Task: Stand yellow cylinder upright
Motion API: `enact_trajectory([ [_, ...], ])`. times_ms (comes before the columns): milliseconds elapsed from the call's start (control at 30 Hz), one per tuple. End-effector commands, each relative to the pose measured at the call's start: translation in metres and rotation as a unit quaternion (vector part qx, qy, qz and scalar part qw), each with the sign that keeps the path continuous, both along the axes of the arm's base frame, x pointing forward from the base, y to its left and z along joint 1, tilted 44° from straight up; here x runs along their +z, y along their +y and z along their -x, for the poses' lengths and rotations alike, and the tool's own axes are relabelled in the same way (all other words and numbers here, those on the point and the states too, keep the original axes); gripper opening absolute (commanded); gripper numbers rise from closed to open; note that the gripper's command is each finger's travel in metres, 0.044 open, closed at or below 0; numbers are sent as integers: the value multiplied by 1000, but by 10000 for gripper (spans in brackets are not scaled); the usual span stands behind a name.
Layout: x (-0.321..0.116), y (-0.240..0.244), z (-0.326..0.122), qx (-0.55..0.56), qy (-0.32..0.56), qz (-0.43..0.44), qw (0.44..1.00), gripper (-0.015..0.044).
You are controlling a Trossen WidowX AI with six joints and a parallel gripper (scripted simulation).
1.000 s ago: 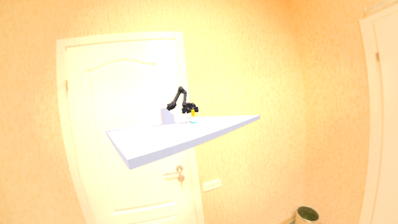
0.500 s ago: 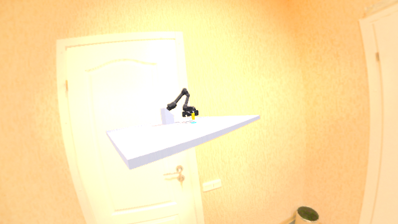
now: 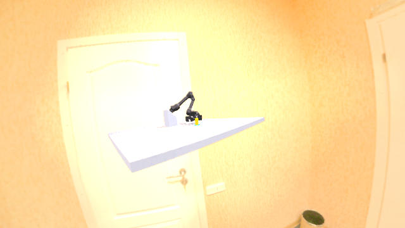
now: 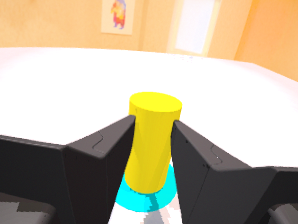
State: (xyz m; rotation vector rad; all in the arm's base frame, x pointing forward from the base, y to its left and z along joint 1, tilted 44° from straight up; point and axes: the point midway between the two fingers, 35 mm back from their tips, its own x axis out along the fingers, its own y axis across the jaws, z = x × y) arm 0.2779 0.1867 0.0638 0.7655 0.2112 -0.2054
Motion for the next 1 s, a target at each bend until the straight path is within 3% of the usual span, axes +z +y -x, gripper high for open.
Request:
enact_trajectory([
  [0, 1, 2, -1, -5, -3, -4, 1000, 105],
  [200, 1, 2, -1, -5, -3, -4, 1000, 105],
  [567, 1, 2, -1, -5, -3, -4, 1000, 394],
  [967, 25, -19, -6, -7, -3, -7, 1000, 400],
])
